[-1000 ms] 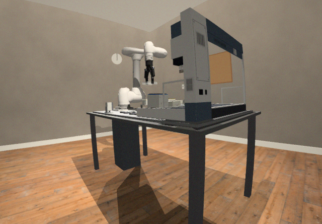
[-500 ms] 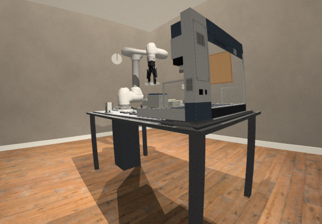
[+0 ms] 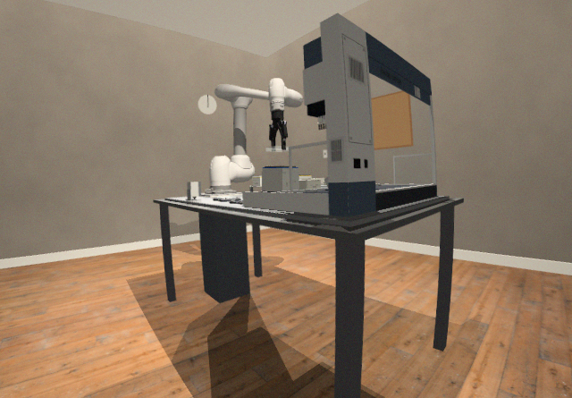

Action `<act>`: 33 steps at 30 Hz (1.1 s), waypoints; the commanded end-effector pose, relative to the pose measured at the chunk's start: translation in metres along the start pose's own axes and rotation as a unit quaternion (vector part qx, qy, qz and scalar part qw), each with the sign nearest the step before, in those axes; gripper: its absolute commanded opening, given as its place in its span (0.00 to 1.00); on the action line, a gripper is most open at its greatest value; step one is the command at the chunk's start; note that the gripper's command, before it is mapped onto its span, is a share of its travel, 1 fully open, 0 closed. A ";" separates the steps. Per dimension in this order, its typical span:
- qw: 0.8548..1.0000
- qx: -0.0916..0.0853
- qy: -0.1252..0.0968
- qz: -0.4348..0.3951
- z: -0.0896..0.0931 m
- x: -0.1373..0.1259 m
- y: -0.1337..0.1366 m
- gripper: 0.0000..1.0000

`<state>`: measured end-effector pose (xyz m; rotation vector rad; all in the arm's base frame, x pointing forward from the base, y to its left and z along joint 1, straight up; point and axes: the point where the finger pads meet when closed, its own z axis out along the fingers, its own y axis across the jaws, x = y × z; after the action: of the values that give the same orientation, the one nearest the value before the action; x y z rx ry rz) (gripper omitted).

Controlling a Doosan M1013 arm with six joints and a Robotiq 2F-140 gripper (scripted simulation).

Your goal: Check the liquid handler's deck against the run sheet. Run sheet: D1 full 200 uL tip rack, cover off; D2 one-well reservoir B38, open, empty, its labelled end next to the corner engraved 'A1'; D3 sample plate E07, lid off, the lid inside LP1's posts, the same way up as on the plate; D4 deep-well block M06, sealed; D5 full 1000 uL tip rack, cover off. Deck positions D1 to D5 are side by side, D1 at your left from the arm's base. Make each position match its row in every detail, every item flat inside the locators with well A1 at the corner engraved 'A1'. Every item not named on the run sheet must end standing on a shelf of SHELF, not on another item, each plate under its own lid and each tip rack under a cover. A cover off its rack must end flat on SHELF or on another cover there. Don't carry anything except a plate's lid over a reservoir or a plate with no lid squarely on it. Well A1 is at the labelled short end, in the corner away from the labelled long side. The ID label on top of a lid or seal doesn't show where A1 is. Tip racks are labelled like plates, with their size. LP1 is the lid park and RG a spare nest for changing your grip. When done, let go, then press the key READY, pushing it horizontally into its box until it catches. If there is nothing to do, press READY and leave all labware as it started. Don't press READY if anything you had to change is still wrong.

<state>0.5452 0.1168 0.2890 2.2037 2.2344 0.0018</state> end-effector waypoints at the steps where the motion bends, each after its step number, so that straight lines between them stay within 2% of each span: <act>1: 1.000 -0.001 0.000 0.000 -0.001 0.014 0.001 0.10; 4: 1.000 -0.001 0.000 0.000 -0.001 0.019 0.001 0.10; 10: 1.000 -0.001 0.000 0.000 -0.001 0.045 0.002 0.10; 33: 1.000 -0.001 0.000 0.000 -0.001 0.045 0.002 0.10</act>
<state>0.5459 0.1617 0.2889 2.2038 2.2341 0.0015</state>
